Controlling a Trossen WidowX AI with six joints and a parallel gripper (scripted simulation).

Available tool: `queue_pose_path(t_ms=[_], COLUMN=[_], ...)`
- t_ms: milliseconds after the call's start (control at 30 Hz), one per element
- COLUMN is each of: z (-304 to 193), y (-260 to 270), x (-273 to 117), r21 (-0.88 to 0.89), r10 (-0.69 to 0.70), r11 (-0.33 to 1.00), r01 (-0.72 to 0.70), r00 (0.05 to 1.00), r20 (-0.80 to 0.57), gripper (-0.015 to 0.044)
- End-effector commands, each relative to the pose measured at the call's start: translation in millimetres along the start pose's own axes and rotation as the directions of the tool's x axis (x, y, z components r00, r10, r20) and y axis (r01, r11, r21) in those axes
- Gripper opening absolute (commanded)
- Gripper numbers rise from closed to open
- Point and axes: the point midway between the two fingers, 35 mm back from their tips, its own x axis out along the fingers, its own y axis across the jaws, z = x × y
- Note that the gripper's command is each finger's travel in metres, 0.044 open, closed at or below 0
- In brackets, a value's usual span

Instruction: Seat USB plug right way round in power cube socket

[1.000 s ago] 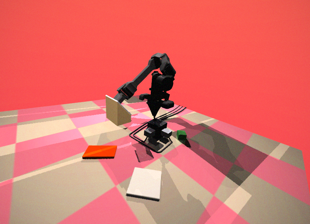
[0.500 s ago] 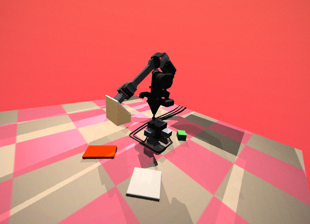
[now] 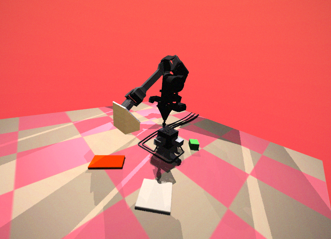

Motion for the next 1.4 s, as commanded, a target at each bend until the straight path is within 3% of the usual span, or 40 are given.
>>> queue_pose_path(t_ms=[0,267,700,1367], z=[-0.8,-0.3,0.0,0.0], y=[-0.4,-0.1,0.0,0.0], x=[-3.9,-3.6,-2.7,-2.7], r21=[-0.003,0.041,0.371,0.785], r10=[-0.001,0.0,0.0,0.0], r11=[1.0,0.999,0.929,0.619], r01=[0.001,0.0,0.0,0.0], r00=[1.0,1.0,1.0,1.0], r20=[-0.005,-0.002,0.0,0.0], gripper=[0.0,0.0,0.0,0.0])
